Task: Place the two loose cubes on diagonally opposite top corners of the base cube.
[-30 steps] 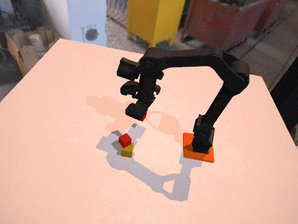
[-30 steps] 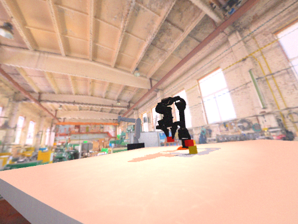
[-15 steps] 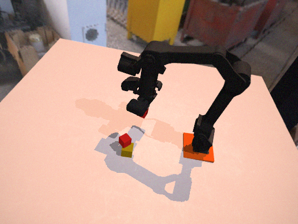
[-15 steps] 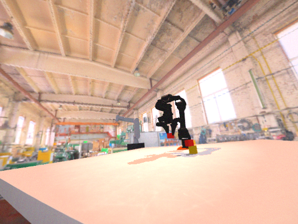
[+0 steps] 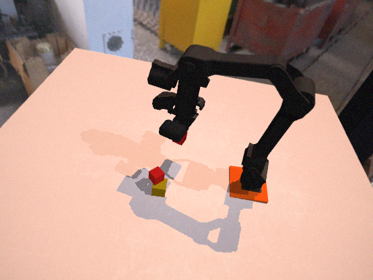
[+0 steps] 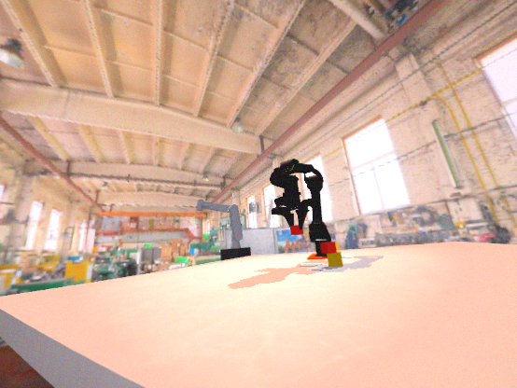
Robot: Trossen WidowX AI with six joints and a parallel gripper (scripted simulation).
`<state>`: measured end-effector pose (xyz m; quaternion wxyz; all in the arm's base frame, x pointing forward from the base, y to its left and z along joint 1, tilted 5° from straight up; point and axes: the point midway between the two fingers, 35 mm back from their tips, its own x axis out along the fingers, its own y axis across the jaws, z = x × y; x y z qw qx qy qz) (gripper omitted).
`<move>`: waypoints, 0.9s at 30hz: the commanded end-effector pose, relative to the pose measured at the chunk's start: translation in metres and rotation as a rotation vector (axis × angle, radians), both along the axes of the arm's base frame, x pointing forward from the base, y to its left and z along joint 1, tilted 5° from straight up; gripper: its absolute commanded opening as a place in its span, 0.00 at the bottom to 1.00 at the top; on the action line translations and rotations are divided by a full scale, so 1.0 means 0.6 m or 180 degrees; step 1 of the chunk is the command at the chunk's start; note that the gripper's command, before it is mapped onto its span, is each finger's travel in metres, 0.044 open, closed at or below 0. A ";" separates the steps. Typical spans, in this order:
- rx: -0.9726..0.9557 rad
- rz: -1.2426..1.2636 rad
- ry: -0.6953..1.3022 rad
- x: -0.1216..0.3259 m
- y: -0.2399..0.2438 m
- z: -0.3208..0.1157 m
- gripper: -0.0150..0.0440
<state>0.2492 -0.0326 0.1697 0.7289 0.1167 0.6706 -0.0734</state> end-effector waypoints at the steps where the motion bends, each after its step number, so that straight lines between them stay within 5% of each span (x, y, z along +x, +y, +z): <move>1: 0.0015 -0.0070 -0.0006 0.005 0.013 0.003 0.43; 27: 0.0123 -0.0892 0.0014 0.028 0.145 0.008 0.43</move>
